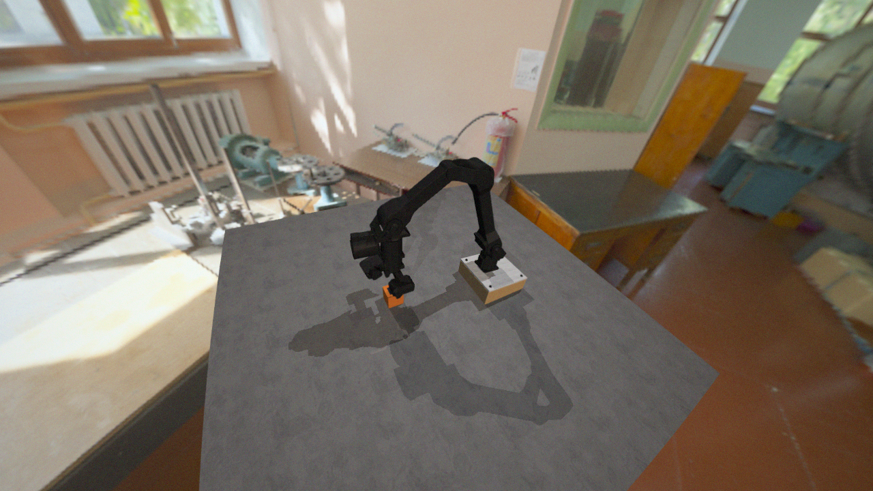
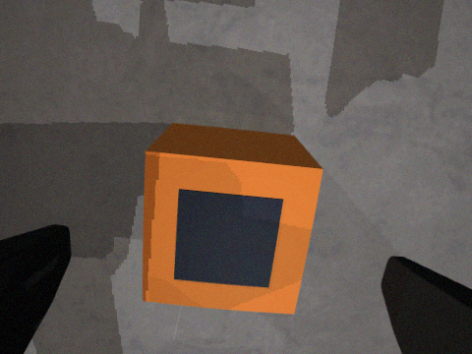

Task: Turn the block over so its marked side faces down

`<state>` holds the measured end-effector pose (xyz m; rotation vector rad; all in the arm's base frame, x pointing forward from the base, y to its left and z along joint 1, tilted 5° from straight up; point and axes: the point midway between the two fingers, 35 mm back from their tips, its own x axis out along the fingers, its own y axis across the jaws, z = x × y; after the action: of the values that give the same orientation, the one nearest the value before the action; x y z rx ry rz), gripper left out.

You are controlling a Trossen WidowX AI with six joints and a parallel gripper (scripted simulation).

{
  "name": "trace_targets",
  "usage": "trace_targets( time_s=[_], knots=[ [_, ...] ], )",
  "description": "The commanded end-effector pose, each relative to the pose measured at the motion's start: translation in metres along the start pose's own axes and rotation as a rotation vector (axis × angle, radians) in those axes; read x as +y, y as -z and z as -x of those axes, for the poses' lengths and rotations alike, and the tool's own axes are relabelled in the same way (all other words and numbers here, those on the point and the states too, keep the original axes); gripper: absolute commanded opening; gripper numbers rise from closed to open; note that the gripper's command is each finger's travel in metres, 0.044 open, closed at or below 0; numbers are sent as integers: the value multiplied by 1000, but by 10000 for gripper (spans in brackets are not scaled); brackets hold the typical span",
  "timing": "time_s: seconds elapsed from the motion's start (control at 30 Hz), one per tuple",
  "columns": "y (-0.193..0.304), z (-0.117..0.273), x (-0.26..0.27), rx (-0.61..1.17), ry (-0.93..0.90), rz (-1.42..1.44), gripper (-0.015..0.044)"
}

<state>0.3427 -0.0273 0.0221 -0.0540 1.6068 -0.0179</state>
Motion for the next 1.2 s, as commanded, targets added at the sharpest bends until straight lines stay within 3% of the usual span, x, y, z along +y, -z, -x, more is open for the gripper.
trace_targets(
  time_s=[0.0,0.57,0.83,1.17],
  knots=[
    [1,-8,1,5,-6,-2,440],
    [2,-33,1,5,-5,-2,440],
    [2,-33,1,5,-5,-2,230],
    [2,-33,1,5,-5,-2,163]
  ],
)
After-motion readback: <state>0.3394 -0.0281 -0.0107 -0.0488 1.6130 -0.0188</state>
